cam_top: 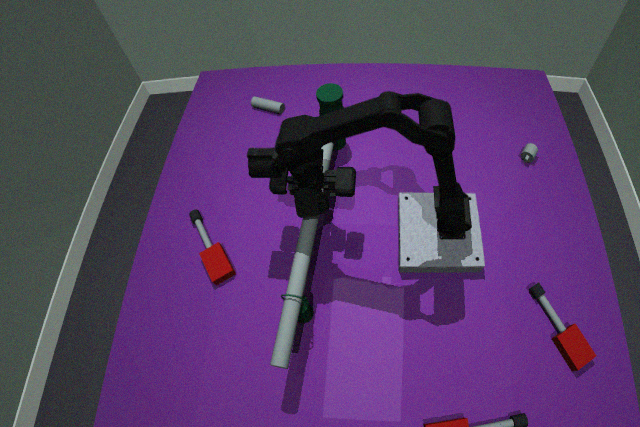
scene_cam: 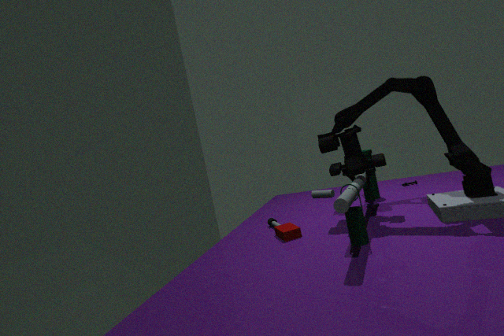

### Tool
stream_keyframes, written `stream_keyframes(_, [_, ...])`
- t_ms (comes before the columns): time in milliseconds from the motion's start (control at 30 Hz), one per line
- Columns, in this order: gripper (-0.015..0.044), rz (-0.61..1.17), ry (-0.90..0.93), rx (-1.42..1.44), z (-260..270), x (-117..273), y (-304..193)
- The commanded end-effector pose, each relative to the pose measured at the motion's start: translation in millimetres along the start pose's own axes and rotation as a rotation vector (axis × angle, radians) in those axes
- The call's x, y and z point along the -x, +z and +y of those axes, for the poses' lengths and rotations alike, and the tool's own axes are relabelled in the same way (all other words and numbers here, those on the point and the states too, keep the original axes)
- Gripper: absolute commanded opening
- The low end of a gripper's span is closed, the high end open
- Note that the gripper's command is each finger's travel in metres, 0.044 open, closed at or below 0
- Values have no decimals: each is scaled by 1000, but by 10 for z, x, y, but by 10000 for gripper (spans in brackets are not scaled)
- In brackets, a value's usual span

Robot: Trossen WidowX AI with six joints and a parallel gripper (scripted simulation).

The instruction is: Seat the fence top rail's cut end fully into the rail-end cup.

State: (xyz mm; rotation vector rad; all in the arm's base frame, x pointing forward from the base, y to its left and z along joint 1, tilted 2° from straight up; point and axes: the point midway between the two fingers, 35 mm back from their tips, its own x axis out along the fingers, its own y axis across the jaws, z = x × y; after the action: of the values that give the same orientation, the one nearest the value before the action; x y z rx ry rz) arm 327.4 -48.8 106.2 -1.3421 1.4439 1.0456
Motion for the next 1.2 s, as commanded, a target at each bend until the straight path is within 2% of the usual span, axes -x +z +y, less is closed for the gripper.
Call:
stream_keyframes(0, [0,20,-9,-9,0,41,-109])
stream_keyframes(1167, [0,22,-9,-9,-8,76,-319])
